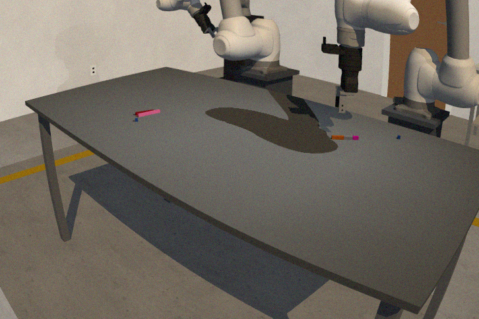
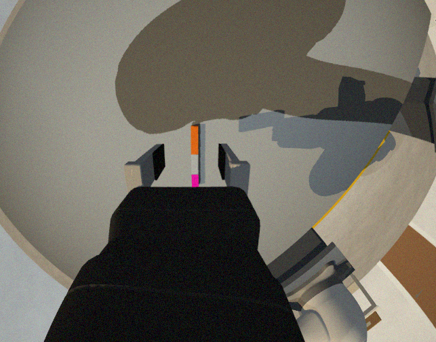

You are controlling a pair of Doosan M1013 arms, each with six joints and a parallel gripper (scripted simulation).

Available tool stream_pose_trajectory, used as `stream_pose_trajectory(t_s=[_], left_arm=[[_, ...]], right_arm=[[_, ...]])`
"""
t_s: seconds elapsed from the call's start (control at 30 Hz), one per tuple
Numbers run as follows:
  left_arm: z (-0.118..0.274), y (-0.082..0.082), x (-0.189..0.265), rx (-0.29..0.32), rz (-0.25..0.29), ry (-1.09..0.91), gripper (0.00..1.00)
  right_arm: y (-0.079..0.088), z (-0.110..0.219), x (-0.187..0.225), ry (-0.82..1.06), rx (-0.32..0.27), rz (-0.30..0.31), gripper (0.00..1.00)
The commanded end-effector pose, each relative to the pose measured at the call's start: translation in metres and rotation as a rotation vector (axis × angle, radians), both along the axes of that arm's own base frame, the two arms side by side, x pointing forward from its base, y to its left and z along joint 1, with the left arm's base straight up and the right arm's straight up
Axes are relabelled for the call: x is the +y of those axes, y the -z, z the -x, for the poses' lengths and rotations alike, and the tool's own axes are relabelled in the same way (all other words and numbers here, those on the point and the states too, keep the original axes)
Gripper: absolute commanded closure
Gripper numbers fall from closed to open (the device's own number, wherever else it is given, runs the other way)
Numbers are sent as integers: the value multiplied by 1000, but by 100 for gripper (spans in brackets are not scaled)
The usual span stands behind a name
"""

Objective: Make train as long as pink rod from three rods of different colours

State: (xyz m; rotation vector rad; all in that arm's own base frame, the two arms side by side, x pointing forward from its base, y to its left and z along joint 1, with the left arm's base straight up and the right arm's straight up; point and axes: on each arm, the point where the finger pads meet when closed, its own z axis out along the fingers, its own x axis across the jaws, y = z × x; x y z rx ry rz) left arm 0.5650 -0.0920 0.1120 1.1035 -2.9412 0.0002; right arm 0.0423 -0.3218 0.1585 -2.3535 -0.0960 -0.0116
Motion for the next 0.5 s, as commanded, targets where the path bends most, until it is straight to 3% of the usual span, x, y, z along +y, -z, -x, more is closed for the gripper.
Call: stream_pose_trajectory(t_s=[0.0, 0.27, 0.47], left_arm=[[0, -1, 0, -1, 0, 0, 0], [0, -5, 0, -1, 0, 0, 0], [0, -28, 0, -1, 0, 0, 0]], right_arm=[[0, 0, 0, 0, 0, 1, 0], [0, 0, 0, 0, 0, 1, 0], [0, 0, 0, 0, 0, 1, 0]])
